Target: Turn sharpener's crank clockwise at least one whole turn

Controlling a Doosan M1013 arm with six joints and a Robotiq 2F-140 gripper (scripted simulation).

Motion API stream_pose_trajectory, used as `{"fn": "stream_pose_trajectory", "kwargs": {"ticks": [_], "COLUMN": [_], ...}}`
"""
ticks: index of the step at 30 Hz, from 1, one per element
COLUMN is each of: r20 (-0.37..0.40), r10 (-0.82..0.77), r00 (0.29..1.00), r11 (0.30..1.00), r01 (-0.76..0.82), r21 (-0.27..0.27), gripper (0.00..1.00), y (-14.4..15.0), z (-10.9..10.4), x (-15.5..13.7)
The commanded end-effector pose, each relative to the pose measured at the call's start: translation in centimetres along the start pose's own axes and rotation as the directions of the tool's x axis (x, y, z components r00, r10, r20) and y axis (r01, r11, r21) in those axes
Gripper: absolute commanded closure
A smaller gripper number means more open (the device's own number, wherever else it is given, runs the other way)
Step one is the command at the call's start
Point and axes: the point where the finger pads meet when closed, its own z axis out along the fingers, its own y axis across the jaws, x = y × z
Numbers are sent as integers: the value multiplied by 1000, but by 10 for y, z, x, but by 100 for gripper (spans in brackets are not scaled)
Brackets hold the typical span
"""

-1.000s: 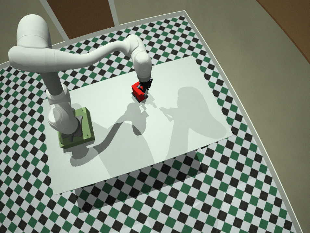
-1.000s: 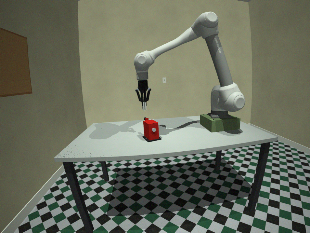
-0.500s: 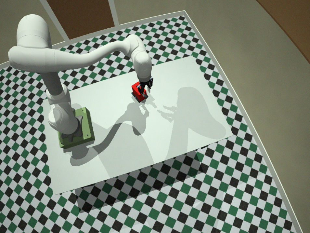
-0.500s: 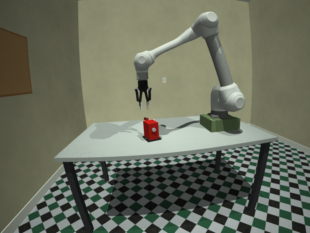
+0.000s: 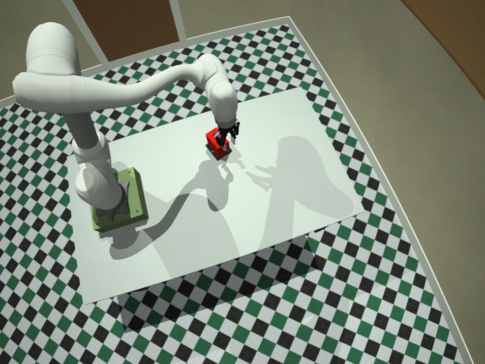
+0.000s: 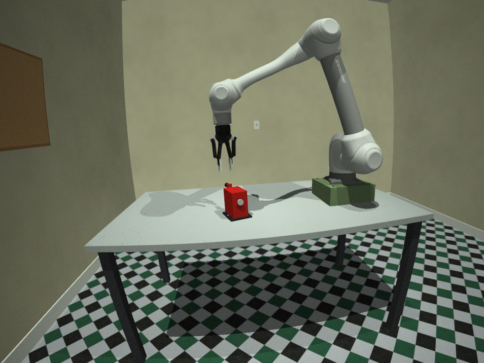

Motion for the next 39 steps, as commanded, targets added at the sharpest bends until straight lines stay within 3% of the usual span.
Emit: {"fn": "stream_pose_trajectory", "kwargs": {"ticks": [1,27,39], "r20": [-5,-22,-22], "r10": [-1,3,3], "r00": [1000,1000,1000], "r11": [1000,1000,1000], "r01": [2,-3,-3], "r21": [8,-8,-8], "gripper": [68,68,68], "y": [-3,-3,-1], "z": [-3,2,23], "x": [-1,-1,1]}}
